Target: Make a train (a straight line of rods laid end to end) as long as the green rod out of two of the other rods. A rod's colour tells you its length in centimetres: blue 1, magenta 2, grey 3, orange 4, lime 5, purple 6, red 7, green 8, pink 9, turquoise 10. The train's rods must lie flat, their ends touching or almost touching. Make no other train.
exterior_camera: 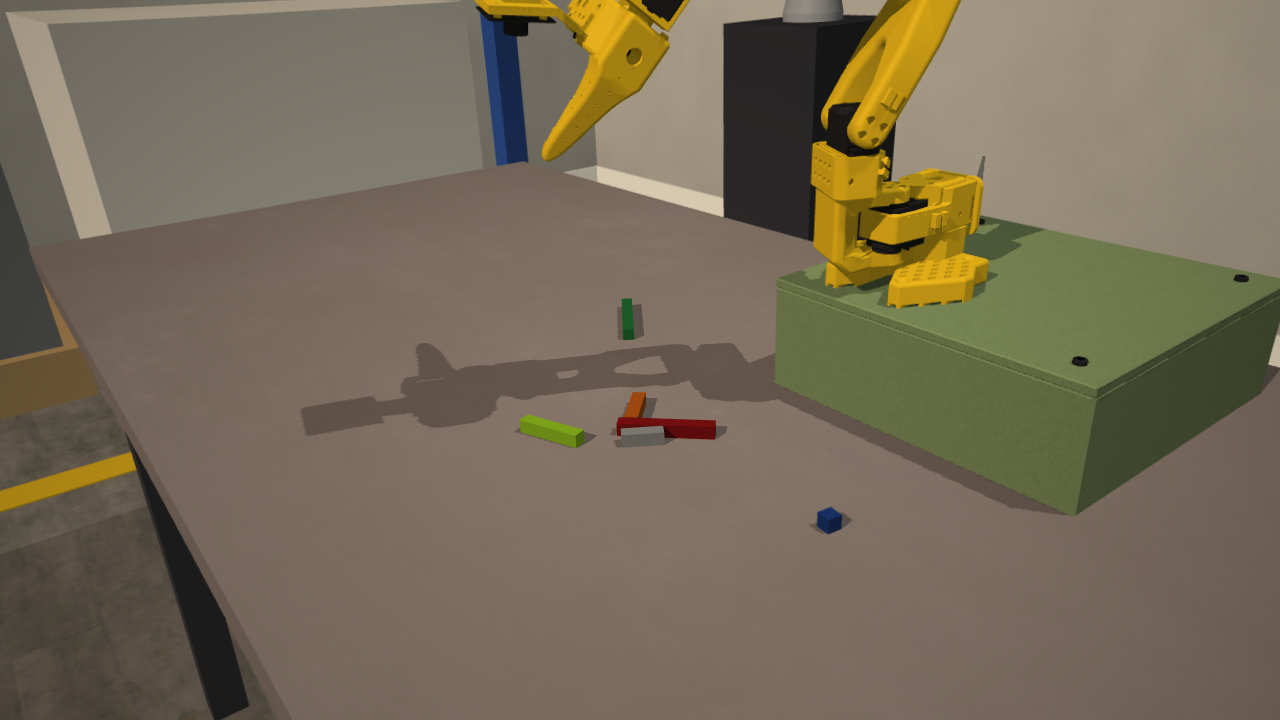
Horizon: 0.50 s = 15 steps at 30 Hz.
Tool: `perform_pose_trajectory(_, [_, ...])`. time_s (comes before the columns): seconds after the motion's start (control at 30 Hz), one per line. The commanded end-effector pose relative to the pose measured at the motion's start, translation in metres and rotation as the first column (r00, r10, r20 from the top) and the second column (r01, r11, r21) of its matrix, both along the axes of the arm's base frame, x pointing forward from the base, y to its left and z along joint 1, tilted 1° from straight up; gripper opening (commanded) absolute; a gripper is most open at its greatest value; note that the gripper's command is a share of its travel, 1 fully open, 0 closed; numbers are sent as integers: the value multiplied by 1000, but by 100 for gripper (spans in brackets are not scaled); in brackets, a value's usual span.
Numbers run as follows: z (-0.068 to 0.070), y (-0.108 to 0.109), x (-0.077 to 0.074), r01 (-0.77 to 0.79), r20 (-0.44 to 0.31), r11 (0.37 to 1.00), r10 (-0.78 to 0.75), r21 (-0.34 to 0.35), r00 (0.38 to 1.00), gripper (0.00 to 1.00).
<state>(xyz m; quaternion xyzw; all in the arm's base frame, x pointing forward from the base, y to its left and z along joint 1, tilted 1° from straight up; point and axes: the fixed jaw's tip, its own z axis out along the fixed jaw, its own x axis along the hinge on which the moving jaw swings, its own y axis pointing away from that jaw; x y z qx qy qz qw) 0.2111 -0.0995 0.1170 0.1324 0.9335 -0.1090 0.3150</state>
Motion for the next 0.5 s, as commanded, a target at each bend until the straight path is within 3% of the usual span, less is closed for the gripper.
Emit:
perform_pose_trajectory(0.0, [-3, 2, -5, -33, -33, 999, 33, -11, 999, 100])
perform_pose_trajectory(0.47, [-7, 5, -10, -108, -88, 993, 104, -42, 991, 100])
